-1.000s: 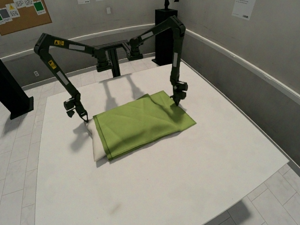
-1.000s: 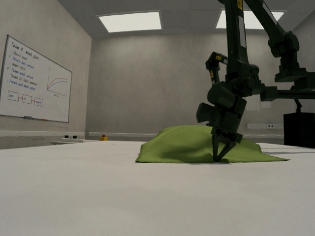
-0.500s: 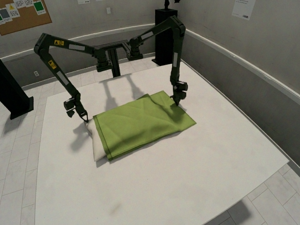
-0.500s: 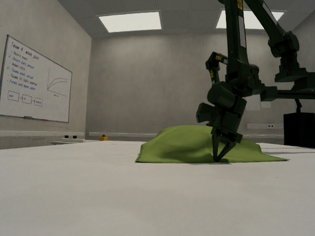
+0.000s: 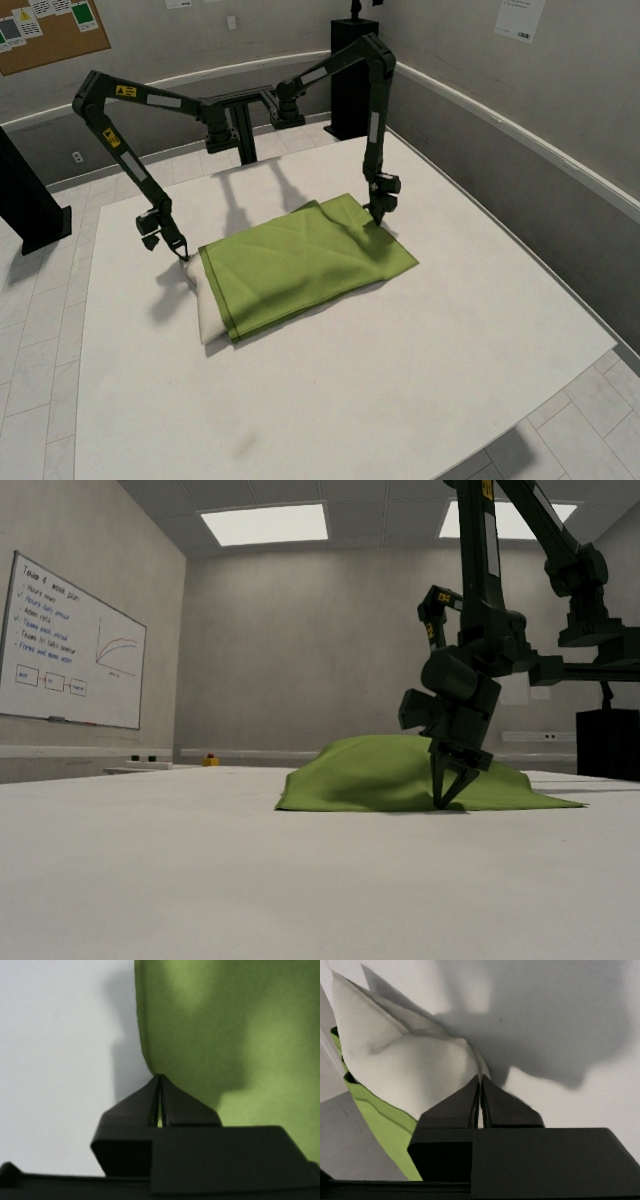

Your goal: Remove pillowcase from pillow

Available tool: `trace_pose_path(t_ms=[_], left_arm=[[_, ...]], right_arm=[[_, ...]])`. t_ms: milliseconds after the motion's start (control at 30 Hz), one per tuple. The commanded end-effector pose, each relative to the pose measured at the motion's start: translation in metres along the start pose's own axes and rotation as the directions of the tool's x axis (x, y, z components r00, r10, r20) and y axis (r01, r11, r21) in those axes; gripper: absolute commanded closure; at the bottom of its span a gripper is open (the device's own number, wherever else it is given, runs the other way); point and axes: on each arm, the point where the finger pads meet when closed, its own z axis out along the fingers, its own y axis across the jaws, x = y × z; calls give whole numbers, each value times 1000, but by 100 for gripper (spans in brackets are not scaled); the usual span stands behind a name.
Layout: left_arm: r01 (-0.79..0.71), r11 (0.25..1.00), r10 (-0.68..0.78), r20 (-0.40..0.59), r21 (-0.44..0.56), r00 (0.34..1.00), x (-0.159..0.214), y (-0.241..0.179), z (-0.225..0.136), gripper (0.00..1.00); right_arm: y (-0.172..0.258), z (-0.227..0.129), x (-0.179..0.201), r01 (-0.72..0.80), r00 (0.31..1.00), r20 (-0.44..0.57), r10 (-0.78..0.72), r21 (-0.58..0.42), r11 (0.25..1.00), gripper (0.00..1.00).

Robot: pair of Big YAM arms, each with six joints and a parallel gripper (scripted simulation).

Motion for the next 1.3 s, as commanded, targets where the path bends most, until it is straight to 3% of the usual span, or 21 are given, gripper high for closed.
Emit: trace_pose_path(t_ms=[0, 333, 400, 600, 967, 1067, 1267], left_arm=[[20, 1000, -19, -63, 22, 998, 31, -13, 9, 98], [21, 1000, -20, -63, 22, 998, 27, -14, -1, 98], [13, 1000, -13, -29, 7, 999, 6, -7, -12, 98], [8, 1000, -8, -14, 9, 1000, -3, -7, -18, 98], [8, 1000, -8, -36, 23, 999, 6, -14, -21, 98], [1, 1000, -1, -3, 8, 1000, -13, -8, -31, 98], [2, 1000, -2, -2, 8, 1000, -15, -7, -36, 98]], right_arm=[[-5, 4, 21, -27, 999, -36, 27, 10, 1000, 98], [-5, 4, 21, -27, 999, -36, 27, 10, 1000, 98], [-5, 4, 21, -27, 999, -36, 27, 10, 1000, 98], [-5, 4, 21, -27, 999, -36, 27, 10, 1000, 98], [-5, 4, 21, -27, 999, -36, 27, 10, 1000, 98], [-5, 4, 21, -27, 999, -36, 27, 10, 1000, 98], [-5, 4, 21, -27, 999, -36, 27, 10, 1000, 98]])
